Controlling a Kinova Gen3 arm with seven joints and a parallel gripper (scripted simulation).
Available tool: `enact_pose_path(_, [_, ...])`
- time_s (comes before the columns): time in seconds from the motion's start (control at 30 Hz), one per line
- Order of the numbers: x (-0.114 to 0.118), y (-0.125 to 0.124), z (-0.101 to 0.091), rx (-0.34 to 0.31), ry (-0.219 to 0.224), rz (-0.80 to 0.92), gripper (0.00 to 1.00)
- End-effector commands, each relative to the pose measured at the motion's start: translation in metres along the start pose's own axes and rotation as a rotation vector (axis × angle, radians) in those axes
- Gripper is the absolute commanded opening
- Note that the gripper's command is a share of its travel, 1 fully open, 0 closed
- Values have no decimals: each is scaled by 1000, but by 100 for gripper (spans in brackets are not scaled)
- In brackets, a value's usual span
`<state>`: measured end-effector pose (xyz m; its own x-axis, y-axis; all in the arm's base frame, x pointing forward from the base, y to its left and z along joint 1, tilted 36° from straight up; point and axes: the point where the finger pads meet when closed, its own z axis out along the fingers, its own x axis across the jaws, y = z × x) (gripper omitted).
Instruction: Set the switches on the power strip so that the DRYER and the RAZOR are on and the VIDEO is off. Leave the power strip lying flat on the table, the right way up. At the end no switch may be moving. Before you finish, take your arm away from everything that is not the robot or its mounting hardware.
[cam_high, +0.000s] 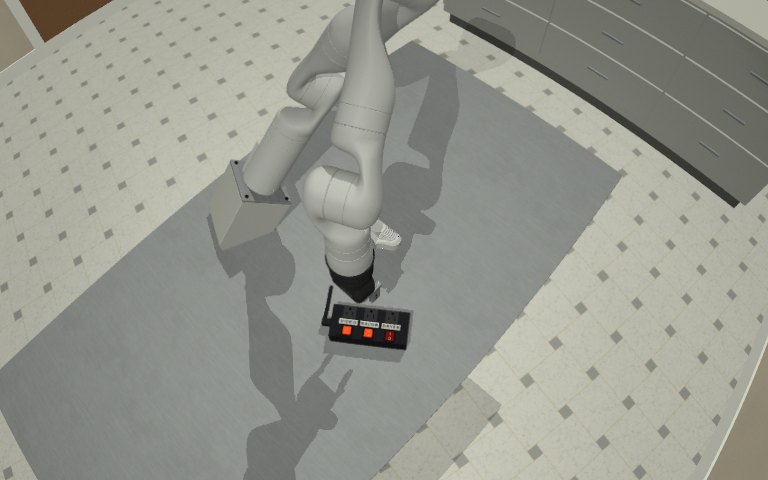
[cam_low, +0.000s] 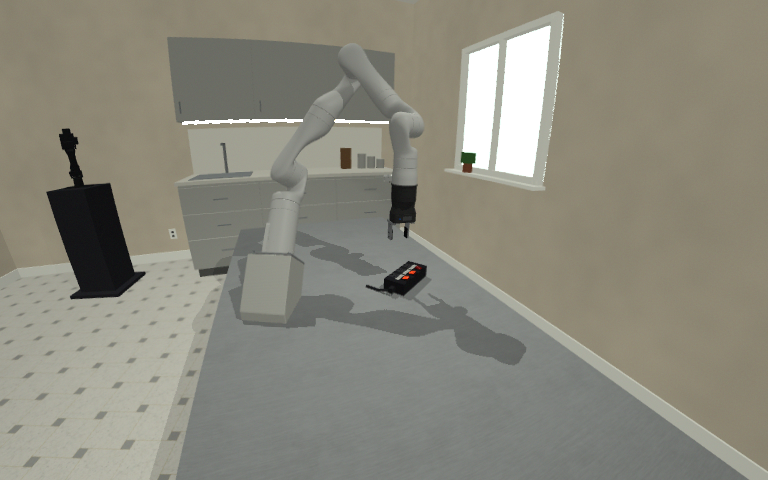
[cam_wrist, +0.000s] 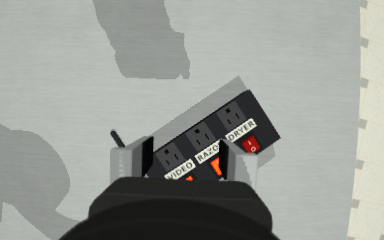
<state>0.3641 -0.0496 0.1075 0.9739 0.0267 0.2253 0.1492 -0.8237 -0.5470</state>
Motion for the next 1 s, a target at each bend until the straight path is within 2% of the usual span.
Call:
enact_pose_path(0.0, [2, 0, -4, -10, 7, -3, 100])
enact_pose_path(0.67, [2, 1, -4, -10, 7, 3, 100])
enact_pose_path(0.83, [3, 2, -2, -8, 8, 39, 100])
enact_pose_path(0.97, [6, 9, 6, -2, 12, 154, 100])
